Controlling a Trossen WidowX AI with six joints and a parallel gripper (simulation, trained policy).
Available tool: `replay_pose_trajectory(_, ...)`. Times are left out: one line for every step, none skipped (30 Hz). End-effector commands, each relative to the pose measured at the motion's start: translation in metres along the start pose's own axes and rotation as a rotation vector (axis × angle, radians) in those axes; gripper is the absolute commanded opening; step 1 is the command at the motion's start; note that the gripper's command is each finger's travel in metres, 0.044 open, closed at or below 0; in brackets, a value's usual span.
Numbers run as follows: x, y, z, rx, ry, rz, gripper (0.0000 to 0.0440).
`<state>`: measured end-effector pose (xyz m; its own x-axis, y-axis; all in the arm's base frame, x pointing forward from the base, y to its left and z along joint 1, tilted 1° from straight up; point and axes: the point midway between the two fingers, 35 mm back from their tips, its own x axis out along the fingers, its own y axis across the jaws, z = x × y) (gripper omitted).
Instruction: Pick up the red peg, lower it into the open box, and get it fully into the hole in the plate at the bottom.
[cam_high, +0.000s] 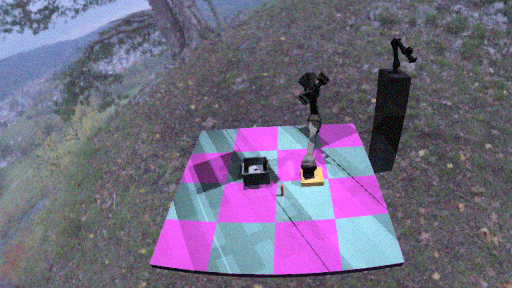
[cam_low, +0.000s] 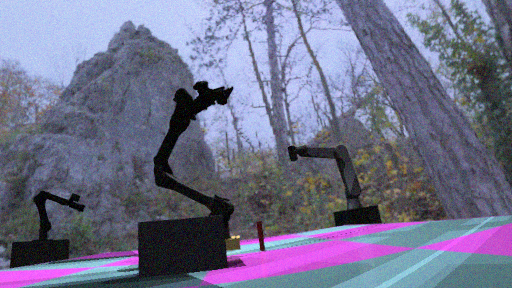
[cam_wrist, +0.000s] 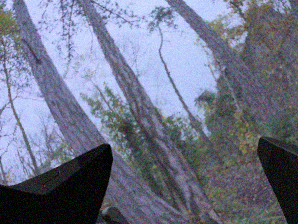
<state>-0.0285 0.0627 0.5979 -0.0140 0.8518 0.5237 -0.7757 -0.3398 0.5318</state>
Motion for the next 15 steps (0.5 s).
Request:
replay_pose_trajectory(0.003, -0.007, 0.0, -0.012, -0.01, -0.028, 0.0421)
replay_pose_trajectory(0.006, -0.016, -0.001, -0.022, -0.018, -0.061, 0.044)
replay_pose_trajectory(0.01, -0.025, -0.003, -0.031, -0.023, -0.094, 0.044)
replay_pose_trajectory(0.013, -0.034, -0.004, -0.037, -0.026, -0.129, 0.044)
replay_pose_trajectory(0.016, -0.044, -0.007, -0.04, -0.027, -0.164, 0.044)
replay_pose_trajectory(0.018, -0.054, -0.009, -0.042, -0.026, -0.199, 0.044)
replay_pose_trajectory(0.021, -0.064, -0.012, -0.042, -0.024, -0.234, 0.044)
replay_pose_trajectory(0.023, -0.074, -0.014, -0.041, -0.021, -0.269, 0.044)
replay_pose_trajectory(0.024, -0.084, -0.017, -0.039, -0.018, -0.304, 0.044)
replay_pose_trajectory(0.026, -0.095, -0.02, -0.036, -0.014, -0.339, 0.044)
replay_pose_trajectory(0.027, -0.105, -0.023, -0.032, -0.01, -0.373, 0.044)
replay_pose_trajectory(0.028, -0.116, -0.026, -0.027, -0.005, -0.407, 0.044)
replay_pose_trajectory(0.029, -0.126, -0.029, -0.021, 0.0, -0.442, 0.044)
replay_pose_trajectory(0.029, -0.136, -0.032, -0.016, 0.005, -0.476, 0.044)
replay_pose_trajectory(0.029, -0.147, -0.035, -0.011, 0.009, -0.51, 0.044)
